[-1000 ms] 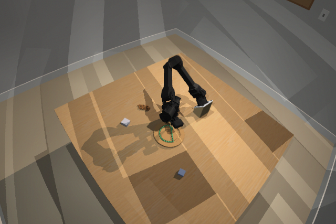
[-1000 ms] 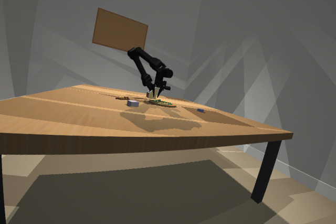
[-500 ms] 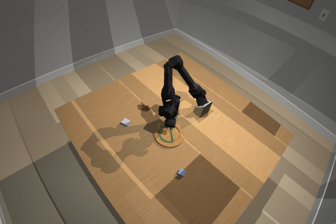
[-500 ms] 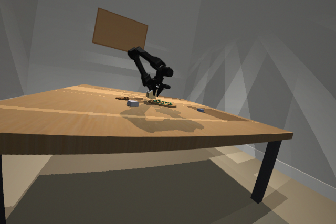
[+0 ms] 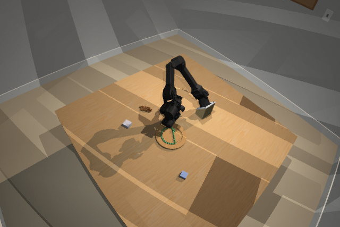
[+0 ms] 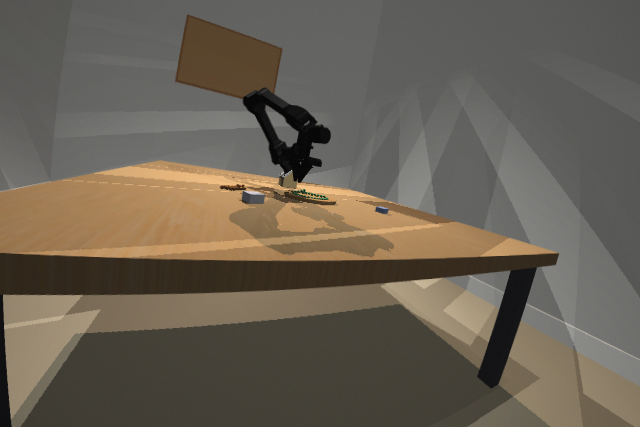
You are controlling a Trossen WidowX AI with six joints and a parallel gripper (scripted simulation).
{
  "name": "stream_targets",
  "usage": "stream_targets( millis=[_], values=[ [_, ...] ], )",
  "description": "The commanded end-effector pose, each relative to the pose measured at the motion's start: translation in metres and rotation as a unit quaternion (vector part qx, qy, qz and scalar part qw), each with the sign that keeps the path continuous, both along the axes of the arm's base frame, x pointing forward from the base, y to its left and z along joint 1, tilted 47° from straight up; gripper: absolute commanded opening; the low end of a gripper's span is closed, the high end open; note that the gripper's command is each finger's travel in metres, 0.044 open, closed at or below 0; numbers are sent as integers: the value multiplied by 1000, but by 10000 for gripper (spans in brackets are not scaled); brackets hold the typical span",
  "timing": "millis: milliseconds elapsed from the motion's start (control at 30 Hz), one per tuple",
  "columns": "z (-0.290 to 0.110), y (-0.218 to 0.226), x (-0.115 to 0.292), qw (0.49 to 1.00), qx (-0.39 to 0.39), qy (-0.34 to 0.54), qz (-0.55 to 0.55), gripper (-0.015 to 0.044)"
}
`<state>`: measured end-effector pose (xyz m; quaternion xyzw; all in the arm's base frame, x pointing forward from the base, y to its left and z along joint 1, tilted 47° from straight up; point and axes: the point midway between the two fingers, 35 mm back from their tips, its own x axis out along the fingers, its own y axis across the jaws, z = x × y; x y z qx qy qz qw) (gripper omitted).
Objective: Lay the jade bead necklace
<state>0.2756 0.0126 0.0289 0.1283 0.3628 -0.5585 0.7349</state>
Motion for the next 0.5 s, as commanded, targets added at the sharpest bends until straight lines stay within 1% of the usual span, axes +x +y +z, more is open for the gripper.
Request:
stream_targets(
  millis=[0,133,233,467],
  values=[
    [-2,-1,2,1000,5,-7,-6,120],
    [-11,-12,3,1000,4,-7,-6,120],
    [-6,-7,5,1000,8,-13,-8,120],
    [-11,-12,5,1000,7,-11,-8,120]
  ],
)
